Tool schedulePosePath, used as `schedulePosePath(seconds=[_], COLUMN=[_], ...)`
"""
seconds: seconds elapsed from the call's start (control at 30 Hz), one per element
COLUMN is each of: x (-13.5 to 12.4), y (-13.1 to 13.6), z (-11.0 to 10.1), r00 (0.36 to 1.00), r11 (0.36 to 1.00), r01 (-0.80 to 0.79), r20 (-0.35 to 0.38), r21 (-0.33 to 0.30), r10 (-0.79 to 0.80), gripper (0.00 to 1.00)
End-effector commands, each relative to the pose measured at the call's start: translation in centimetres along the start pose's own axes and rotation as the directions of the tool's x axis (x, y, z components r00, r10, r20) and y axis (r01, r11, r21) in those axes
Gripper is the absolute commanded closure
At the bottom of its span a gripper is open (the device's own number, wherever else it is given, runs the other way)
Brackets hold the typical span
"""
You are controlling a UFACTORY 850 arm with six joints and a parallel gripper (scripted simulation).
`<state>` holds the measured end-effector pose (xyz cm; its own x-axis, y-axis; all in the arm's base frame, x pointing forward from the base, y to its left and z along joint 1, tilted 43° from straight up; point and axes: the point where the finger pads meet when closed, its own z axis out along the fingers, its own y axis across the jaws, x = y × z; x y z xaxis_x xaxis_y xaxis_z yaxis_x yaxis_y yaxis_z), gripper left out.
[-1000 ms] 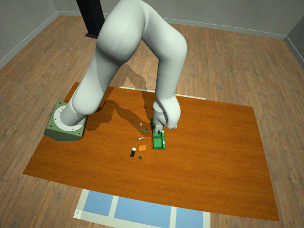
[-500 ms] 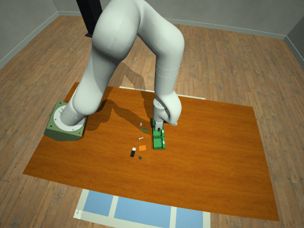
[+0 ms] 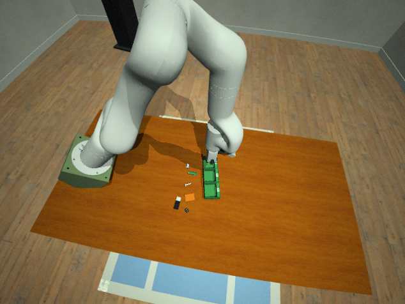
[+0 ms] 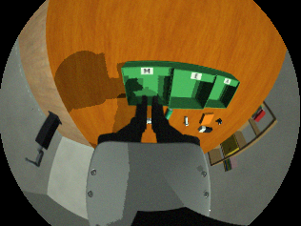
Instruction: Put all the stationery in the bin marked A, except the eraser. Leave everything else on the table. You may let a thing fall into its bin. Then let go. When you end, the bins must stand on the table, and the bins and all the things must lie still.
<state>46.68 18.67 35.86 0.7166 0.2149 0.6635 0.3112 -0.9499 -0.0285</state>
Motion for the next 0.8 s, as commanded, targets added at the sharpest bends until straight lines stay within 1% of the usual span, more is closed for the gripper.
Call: schedulePosePath(seconds=[0.0,0.1,0.37,0.43,0.77], x=[0.1,0.1,0.1,0.1,0.2], y=[-0.7,-0.7,-0.6,-0.6,-0.5], z=[0.0,0.0,2.2,2.2,4.8], r00=[1.000,1.000,1.000,1.000,1.000], r11=[1.000,1.000,1.000,1.000,1.000], r01=[-0.001,-0.001,-0.001,-0.001,-0.001], r20=[-0.029,-0.029,-0.029,-0.029,-0.029], r21=[-0.026,-0.026,-0.026,-0.026,-0.026], r10=[0.000,0.000,0.000,0.000,0.000], gripper=[0.93,0.93,0.93,0.93,0.93])
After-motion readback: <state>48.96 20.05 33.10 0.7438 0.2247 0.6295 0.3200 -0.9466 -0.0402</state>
